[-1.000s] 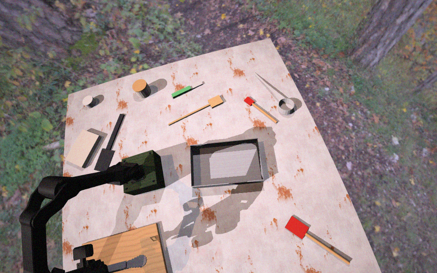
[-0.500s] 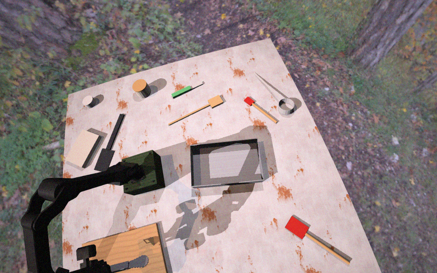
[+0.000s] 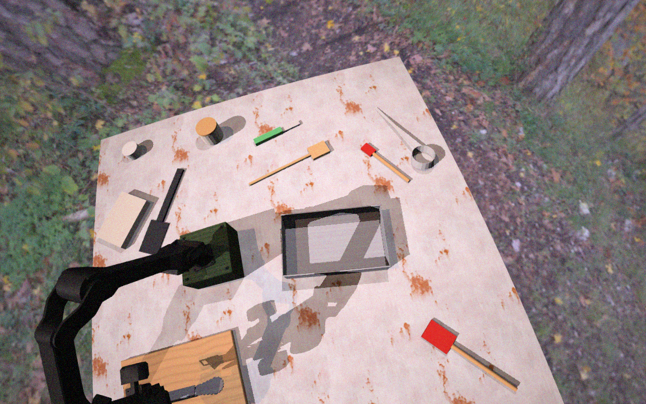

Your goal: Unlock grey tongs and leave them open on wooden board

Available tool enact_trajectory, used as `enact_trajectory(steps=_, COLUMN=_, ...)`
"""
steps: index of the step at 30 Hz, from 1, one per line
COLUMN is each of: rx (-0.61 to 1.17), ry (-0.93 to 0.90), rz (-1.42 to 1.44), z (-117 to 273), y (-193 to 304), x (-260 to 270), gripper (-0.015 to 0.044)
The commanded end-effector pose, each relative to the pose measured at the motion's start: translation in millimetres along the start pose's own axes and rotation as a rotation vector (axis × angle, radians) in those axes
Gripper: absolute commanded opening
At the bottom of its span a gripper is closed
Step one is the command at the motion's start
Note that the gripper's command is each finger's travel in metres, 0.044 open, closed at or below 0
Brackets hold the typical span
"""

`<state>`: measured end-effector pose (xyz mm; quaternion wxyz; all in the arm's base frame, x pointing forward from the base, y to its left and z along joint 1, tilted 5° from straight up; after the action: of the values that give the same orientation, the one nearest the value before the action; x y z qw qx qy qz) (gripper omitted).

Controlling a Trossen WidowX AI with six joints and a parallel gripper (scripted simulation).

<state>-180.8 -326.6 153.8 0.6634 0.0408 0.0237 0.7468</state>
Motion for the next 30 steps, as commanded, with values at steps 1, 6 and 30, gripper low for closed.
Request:
enact_trajectory(steps=1, rx=-0.006, ry=0.0, rz=0.004, z=-7.8, y=0.1, x=-0.7, gripper=-0.015)
enact_trajectory(steps=6, rx=-0.006, ry=0.0, rz=0.004, z=-16.1, y=0.1, x=-0.7, gripper=-0.015)
enact_trajectory(steps=30, rx=-0.006, ry=0.0, rz=0.004, z=-55.2, y=-1.7, x=1.6, gripper=-0.015)
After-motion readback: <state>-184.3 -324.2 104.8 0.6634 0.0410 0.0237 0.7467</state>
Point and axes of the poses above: the point midway between the two fingers, 35 mm back from their tips, its own z axis back along the fingers, its own x axis across the jaws, y = z × x, the point moved 9 cm from there along z, back along the fingers, and after that the axes turned 11 degrees about z, right-handed, at the moved point
